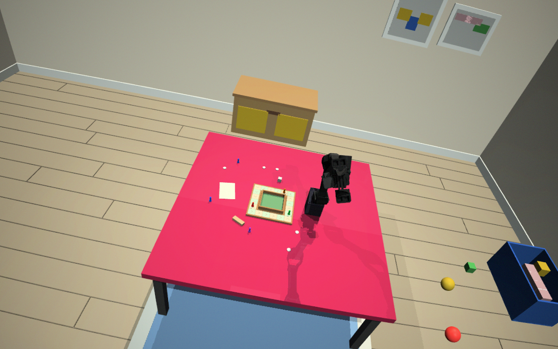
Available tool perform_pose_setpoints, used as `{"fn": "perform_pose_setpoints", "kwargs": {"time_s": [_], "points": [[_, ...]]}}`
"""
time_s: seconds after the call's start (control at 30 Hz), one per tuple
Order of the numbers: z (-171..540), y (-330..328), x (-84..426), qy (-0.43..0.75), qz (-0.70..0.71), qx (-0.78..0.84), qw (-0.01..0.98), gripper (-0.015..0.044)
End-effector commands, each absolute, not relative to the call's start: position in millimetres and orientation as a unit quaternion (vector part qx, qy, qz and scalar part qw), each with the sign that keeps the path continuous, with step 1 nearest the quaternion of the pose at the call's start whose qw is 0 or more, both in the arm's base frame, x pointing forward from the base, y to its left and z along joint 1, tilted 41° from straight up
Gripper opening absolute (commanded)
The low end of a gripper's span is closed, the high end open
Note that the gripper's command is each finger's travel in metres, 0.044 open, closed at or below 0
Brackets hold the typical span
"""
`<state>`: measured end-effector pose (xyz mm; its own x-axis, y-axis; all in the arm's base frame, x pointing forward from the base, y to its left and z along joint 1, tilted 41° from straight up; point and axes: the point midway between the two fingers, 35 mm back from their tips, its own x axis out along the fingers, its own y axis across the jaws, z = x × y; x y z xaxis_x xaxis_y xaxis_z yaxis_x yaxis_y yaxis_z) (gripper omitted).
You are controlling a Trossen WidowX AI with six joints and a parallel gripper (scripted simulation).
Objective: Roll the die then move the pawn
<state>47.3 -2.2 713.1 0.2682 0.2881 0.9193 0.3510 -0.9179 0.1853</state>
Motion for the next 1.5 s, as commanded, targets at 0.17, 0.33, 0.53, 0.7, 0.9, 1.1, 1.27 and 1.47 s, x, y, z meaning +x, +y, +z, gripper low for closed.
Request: {"fn": "perform_pose_setpoints", "kwargs": {"time_s": [0.17, 0.33, 0.53, 0.7, 0.9, 1.1, 1.27, 1.47], "points": [[699, 99, 48, -0.145, -0.569, -0.787, -0.19, 0.0275], [686, 145, 60, -0.122, -0.563, -0.762, -0.296, 0.0275], [666, 173, 89, -0.1, -0.527, -0.755, -0.377, 0.0275], [647, 207, 115, -0.085, -0.507, -0.719, -0.468, 0.0275], [614, 241, 168, -0.058, -0.46, -0.649, -0.603, 0.0275], [561, 254, 231, -0.057, -0.379, -0.578, -0.721, 0.0275], [511, 261, 287, -0.075, -0.317, -0.498, -0.803, 0.0275], [447, 249, 348, -0.113, -0.256, -0.421, -0.863, 0.0275]]}}
